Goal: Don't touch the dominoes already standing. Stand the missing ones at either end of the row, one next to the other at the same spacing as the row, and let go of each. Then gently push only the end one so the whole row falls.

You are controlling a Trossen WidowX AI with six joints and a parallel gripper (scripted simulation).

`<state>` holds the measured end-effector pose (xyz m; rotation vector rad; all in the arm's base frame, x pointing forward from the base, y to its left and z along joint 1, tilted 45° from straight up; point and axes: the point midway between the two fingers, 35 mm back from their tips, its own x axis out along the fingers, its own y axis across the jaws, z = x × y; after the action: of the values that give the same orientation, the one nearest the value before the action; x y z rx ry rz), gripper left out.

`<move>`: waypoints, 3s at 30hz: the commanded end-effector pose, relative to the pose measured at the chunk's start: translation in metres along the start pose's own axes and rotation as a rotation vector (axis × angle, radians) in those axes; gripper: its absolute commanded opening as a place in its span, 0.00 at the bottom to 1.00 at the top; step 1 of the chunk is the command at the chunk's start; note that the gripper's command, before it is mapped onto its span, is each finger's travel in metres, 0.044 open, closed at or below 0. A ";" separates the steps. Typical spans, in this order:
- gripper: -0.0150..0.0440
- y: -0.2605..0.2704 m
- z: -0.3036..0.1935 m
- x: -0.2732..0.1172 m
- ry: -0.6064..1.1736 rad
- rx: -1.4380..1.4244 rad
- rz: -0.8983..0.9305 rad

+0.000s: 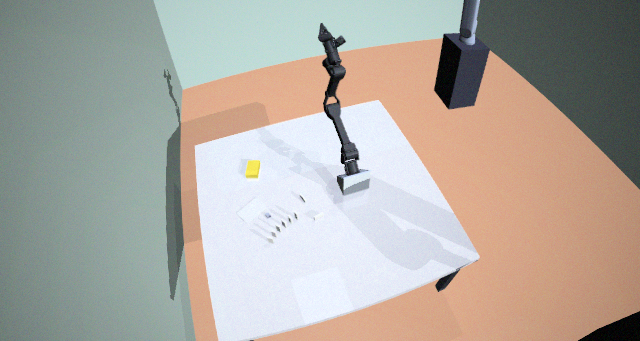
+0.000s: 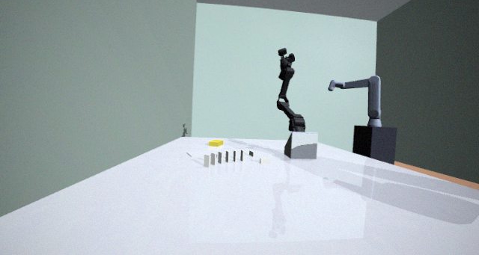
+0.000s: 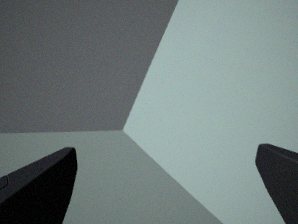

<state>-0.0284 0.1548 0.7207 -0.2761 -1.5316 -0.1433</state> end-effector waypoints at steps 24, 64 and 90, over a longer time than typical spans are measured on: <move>1.00 0.234 -0.006 -0.097 0.029 0.122 0.662; 1.00 0.376 -0.236 -0.610 1.750 0.068 1.521; 1.00 0.118 -0.280 -0.787 2.723 -1.010 0.795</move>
<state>0.2444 0.1374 -0.0780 -0.8366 1.4758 -0.3253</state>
